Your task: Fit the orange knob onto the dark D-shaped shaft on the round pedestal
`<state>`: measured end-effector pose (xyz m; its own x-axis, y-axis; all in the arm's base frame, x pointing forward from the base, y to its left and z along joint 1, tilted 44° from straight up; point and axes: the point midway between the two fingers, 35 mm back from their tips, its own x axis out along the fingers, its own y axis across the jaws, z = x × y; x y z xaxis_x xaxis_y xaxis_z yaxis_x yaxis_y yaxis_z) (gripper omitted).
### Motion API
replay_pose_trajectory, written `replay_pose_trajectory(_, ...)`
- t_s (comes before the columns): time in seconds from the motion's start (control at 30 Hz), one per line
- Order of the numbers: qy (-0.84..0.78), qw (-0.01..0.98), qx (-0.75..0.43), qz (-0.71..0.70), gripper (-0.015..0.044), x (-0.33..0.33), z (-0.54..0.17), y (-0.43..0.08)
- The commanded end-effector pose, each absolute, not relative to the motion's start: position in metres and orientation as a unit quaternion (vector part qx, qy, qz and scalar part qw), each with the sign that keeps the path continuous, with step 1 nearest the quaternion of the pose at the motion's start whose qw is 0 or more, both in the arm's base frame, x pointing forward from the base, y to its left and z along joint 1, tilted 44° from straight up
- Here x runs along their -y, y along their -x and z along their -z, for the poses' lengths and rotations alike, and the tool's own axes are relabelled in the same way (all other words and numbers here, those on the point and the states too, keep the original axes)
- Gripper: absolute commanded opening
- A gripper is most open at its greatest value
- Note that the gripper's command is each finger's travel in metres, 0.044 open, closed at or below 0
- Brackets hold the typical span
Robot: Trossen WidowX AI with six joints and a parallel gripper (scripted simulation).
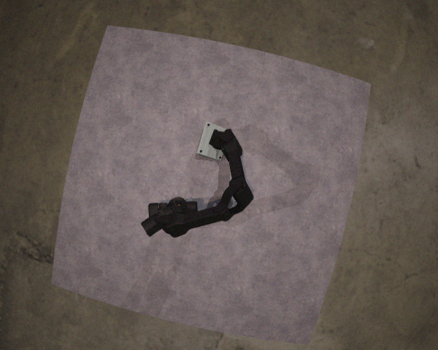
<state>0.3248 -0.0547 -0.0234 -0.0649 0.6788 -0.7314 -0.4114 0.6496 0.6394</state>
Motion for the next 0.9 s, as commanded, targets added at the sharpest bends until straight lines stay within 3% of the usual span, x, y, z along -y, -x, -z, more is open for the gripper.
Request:
replay_pose_trajectory(0.0,-0.113,0.675,-0.607,-0.404,0.0,0.0538,0.0227,-0.325)
replay_pose_trajectory(0.87,-0.042,0.684,-0.561,-0.465,0.0,0.0555,0.0245,-0.3274)
